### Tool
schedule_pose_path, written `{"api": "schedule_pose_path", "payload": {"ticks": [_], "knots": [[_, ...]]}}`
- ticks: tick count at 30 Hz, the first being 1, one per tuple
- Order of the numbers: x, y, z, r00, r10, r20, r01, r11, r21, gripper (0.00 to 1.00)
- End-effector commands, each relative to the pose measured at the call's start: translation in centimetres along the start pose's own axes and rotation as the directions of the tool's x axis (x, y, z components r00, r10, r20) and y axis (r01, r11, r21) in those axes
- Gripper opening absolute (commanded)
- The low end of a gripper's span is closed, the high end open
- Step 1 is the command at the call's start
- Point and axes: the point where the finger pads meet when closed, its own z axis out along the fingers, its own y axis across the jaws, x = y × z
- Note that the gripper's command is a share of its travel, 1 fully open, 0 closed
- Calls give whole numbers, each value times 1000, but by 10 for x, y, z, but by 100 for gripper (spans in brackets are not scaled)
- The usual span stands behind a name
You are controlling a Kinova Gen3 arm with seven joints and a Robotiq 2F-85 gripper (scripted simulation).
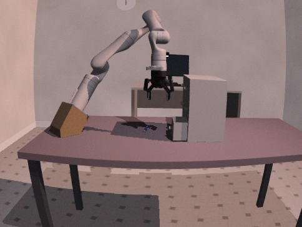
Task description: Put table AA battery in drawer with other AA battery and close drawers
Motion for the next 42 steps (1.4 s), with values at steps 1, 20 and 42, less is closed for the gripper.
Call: {"api": "schedule_pose_path", "payload": {"ticks": [1, 20, 42], "knots": [[0, 1, -3, 999, 38, 0, -38, 999, 1, 100], [5, 13, -15, 933, 360, 2, -360, 933, -7, 100], [9, 25, -29, 754, 657, 2, -657, 754, -17, 100]]}}
